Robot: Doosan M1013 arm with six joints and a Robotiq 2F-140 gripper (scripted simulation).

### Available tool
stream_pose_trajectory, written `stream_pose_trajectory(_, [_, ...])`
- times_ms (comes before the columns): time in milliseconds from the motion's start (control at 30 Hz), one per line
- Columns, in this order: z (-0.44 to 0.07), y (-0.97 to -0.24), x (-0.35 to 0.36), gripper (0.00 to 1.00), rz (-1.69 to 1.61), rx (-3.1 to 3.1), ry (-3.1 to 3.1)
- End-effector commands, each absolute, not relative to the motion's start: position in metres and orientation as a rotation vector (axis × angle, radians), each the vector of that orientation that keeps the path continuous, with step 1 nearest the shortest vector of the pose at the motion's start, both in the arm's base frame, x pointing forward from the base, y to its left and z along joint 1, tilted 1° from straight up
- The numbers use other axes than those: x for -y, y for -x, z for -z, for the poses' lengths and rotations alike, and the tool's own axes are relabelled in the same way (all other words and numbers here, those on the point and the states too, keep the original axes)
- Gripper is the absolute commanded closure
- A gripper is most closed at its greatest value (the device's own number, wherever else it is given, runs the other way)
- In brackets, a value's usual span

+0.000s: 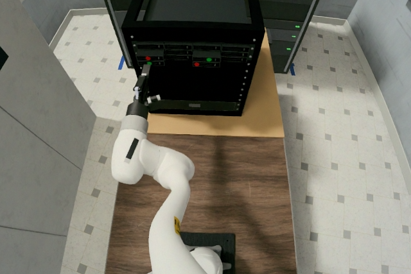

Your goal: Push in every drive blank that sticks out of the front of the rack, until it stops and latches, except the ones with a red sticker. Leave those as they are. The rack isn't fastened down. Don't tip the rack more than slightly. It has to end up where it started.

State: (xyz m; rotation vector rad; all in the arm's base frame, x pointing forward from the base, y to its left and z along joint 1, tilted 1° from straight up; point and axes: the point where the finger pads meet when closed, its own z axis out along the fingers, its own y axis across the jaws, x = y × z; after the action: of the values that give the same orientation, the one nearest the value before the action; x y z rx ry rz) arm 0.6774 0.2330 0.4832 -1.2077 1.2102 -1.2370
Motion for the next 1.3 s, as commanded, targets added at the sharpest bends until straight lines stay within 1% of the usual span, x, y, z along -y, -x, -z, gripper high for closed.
stream_pose_trajectory(0, [-0.484,-0.677,-0.233,0.9,1.237,-1.209,1.207])
stream_pose_trajectory(633, [-0.485,-0.676,-0.225,0.9,1.237,-1.209,1.207])
stream_pose_trajectory(1067, [-0.49,-0.67,-0.182,0.9,1.237,-1.209,1.207])
stream_pose_trajectory(1267, [-0.493,-0.665,-0.147,0.9,1.237,-1.209,1.207])
